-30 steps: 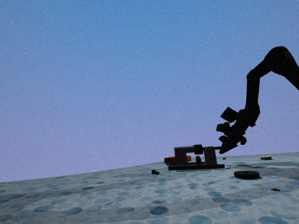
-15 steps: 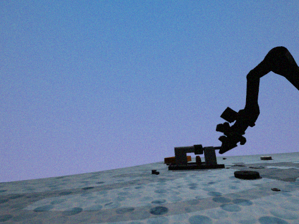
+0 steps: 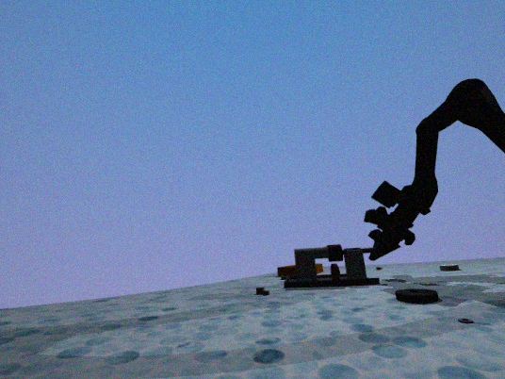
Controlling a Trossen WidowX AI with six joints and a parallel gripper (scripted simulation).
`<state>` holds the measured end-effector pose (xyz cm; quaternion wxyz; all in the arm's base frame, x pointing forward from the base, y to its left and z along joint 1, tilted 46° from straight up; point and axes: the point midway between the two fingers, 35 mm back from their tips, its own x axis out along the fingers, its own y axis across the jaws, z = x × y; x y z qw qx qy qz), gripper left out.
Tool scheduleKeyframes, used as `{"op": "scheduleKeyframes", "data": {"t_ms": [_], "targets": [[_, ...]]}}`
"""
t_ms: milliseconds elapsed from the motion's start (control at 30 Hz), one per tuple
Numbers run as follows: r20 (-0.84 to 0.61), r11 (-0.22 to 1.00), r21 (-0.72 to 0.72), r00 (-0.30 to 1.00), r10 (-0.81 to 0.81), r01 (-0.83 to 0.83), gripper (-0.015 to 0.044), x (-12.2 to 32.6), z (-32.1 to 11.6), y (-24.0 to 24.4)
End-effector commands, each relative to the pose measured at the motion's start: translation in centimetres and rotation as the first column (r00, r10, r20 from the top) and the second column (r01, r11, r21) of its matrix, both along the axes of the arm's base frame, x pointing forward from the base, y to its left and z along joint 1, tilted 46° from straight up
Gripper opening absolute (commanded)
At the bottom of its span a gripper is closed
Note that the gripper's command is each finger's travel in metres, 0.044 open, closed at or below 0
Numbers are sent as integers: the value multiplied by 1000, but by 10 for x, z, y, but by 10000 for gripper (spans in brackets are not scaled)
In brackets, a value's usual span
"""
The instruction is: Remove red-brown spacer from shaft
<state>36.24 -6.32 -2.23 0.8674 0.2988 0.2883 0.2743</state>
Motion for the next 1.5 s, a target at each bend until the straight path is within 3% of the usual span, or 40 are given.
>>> {"op": "scheduleKeyframes", "data": {"t_ms": [0, 1467], "targets": [[6, 1000, -3, 1000, 3, -3, 0, 3, 1, 1], [6, 1000, -3, 1000, 3, -3, 0, 7, 2, 2]]}}
